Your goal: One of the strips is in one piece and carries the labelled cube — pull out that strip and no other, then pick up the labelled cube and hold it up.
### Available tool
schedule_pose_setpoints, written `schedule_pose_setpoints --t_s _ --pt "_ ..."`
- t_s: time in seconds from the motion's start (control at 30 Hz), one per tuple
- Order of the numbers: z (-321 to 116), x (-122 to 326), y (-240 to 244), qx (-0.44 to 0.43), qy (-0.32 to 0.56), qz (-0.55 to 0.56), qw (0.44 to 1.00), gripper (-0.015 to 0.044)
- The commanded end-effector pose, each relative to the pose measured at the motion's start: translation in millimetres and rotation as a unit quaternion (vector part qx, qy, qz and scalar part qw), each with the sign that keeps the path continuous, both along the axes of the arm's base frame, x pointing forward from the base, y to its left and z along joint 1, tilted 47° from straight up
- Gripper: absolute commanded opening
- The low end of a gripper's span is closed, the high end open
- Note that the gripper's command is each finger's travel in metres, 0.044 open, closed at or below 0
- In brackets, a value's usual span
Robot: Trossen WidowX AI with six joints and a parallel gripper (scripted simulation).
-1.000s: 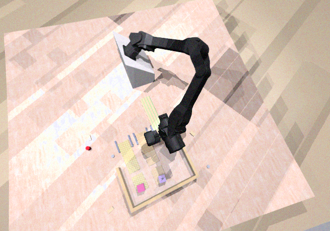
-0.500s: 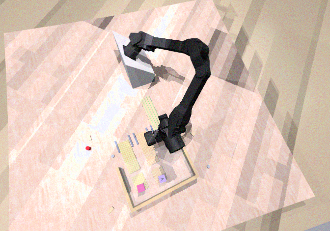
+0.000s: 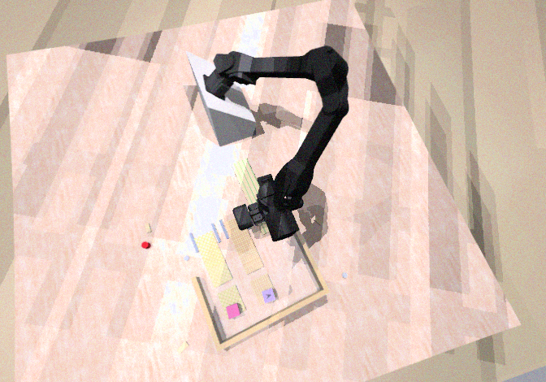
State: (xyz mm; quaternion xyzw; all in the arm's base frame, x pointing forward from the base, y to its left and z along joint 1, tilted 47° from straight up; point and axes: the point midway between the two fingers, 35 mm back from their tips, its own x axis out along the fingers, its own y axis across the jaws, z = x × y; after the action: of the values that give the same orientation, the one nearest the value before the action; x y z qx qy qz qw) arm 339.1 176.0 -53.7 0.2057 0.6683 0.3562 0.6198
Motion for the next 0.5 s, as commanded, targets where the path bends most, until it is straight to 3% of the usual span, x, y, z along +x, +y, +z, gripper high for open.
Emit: schedule_pose_setpoints --t_s 0.0,0.47 --pt "7.2 -13.7 -13.5 0.001 0.0 -0.002 1.0 0.0" --pt "9.9 -48.0 -28.7 0.001 0.002 -0.003 1.0 0.0"
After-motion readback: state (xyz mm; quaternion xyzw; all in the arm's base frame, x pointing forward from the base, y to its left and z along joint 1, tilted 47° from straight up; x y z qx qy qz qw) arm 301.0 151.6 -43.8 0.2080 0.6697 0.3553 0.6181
